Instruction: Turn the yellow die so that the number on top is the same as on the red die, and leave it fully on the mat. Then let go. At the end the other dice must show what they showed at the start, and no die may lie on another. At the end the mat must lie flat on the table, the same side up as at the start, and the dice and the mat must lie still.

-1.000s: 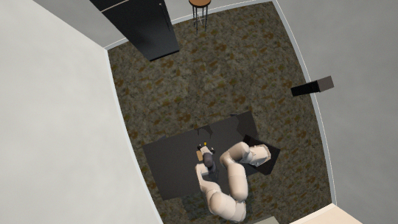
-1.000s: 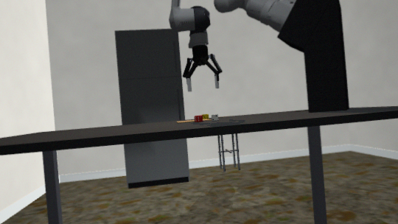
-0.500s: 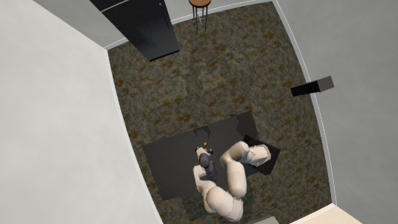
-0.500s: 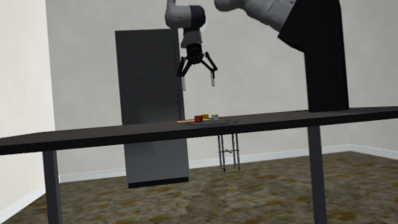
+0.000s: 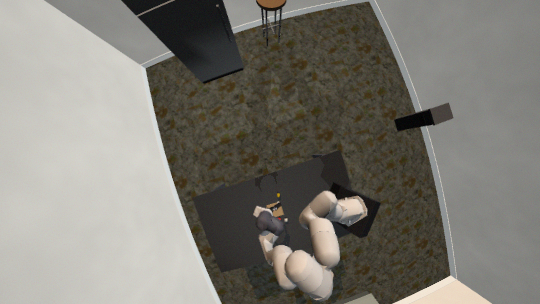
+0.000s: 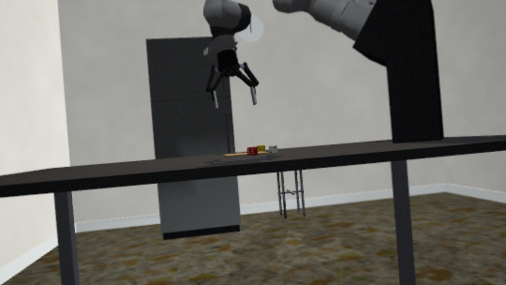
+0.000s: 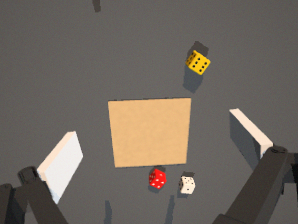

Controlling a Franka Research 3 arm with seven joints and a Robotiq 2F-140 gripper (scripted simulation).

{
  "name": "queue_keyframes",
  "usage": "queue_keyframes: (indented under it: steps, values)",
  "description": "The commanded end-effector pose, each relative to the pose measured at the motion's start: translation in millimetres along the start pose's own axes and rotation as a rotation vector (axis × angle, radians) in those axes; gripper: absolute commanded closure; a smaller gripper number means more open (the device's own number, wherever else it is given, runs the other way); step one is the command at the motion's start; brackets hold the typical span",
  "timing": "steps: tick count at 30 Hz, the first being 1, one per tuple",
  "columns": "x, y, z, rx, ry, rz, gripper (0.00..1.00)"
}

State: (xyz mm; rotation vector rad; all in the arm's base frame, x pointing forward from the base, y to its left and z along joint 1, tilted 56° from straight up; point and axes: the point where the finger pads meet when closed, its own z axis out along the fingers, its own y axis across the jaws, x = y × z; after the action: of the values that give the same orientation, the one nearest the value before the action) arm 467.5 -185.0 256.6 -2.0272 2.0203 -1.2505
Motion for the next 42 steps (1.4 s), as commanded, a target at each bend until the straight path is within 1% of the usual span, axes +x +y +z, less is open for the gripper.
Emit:
queue_keyframes:
  steps: [1,3,5,9,10,11,18,20,21,23,35,37,39,42]
  values:
    - [-12.9,3.6,-0.3,-0.057,-0.045,-0.158,0.00]
    - [-12.9,3.6,-0.3,-0.057,-0.045,-0.158,0.00]
    - [-13.8,0.9,-2.7,-0.074,-0.053,-0.258,0.00]
    - [-14.1,-0.7,-4.5,-0.091,-0.060,-0.367,0.00]
    - [-14.1,-0.8,-4.5,-0.092,-0.060,-0.372,0.00]
    - [-14.1,-1.1,-5.0,-0.099,-0.062,-0.416,0.00]
    - [-13.2,-0.4,-5.9,-0.124,-0.066,-0.589,0.00]
    - [-13.2,-0.4,-5.9,-0.124,-0.066,-0.589,0.00]
    - [-12.6,0.4,-5.8,-0.133,-0.066,-0.649,0.00]
    - [-12.0,1.3,-5.4,-0.140,-0.066,-0.701,0.00]
    - [-6.6,9.6,-0.8,-0.174,-0.057,-0.989,0.00]
    - [-6.6,9.6,-0.8,-0.174,-0.057,-0.989,0.00]
    - [-4.7,12.8,1.4,-0.182,-0.052,-1.071,0.00]
    - [-3.3,15.1,3.1,-0.187,-0.048,-1.128,0.00]
